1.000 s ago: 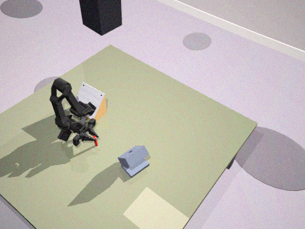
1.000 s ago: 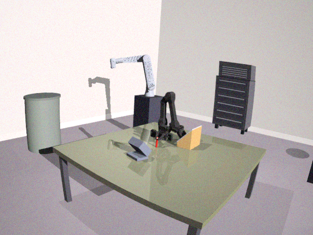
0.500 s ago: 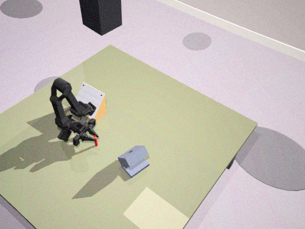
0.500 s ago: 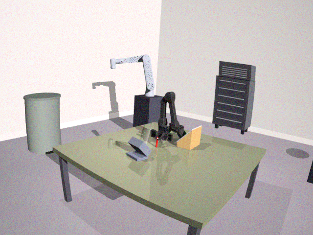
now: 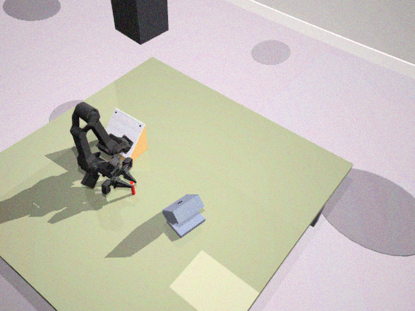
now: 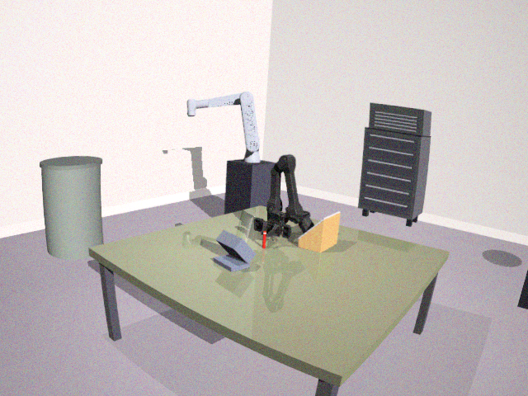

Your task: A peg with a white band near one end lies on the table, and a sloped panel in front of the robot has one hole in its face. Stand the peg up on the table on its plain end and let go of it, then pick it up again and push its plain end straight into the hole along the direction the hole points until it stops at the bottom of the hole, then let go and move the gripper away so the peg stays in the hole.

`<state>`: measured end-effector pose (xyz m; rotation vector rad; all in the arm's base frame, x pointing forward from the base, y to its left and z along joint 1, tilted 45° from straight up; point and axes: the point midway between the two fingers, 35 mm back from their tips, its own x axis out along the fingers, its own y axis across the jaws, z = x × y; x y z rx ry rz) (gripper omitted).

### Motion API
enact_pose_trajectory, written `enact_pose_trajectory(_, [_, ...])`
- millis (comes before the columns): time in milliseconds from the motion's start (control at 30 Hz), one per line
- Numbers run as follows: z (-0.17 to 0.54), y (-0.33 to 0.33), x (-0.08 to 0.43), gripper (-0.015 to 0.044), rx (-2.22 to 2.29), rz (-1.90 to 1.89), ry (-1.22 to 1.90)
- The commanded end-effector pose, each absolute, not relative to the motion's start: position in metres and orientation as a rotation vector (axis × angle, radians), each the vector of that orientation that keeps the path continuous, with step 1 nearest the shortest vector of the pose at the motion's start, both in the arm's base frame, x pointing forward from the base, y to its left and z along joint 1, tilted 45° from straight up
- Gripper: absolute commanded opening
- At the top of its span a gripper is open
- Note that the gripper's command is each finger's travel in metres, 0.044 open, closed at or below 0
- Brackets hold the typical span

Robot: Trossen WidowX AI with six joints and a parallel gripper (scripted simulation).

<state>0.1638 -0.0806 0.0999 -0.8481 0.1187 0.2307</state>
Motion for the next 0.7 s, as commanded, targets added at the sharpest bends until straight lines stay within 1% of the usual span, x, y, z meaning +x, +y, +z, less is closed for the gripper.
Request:
enact_pose_trajectory(0, [0.0997, -0.0805, 0.1638, 0.013, -0.846, 0.231, 0.119])
enact_pose_trajectory(200, [0.0997, -0.0805, 0.1638, 0.013, -0.846, 0.231, 0.119])
enact_pose_trajectory(567, [0.0997, -0.0805, 0.1638, 0.0419, -0.846, 0.231, 0.119])
enact_pose_trajectory(600, [0.0997, -0.0805, 0.1638, 0.044, -0.846, 0.231, 0.119])
enact_pose_trajectory(667, [0.0997, -0.0805, 0.1638, 0.044, -0.846, 0.231, 0.119])
